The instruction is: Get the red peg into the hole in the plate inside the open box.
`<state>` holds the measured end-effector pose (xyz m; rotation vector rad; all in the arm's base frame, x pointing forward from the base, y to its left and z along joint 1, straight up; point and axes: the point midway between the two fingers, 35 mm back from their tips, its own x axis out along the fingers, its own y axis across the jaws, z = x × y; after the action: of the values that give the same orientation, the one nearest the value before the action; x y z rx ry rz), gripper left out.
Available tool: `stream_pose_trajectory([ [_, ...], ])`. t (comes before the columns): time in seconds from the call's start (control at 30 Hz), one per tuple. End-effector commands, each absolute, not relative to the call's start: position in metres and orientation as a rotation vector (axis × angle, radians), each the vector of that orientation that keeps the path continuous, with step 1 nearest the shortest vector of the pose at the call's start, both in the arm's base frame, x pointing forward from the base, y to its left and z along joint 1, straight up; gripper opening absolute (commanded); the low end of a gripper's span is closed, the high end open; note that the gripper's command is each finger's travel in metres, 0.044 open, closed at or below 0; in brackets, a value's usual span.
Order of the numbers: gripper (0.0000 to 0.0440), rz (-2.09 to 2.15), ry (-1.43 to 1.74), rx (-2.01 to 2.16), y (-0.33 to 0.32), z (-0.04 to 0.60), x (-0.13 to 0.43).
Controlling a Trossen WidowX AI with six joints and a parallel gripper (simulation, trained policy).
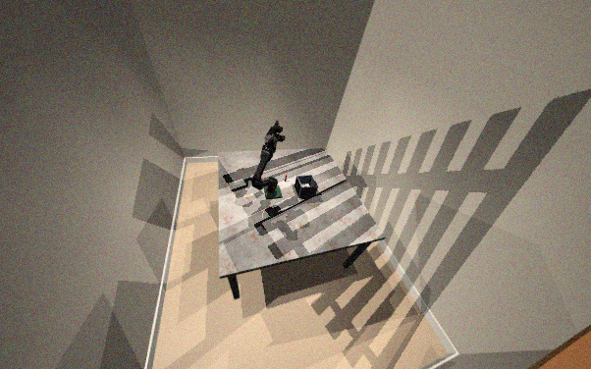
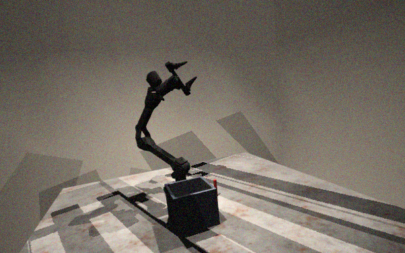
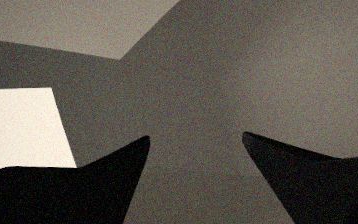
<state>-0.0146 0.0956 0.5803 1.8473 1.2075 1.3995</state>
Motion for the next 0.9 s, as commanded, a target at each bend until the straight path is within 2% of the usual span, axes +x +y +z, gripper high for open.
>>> stream_pose_trajectory([
  [0.0,0.044,1.238,1.206,1.86,0.118,0.56,0.009],
  [0.4,0.044,0.724,1.207,1.862,0.167,0.484,0.086],
  [0.87,0.044,0.185,1.228,1.789,0.183,0.386,0.158],
])
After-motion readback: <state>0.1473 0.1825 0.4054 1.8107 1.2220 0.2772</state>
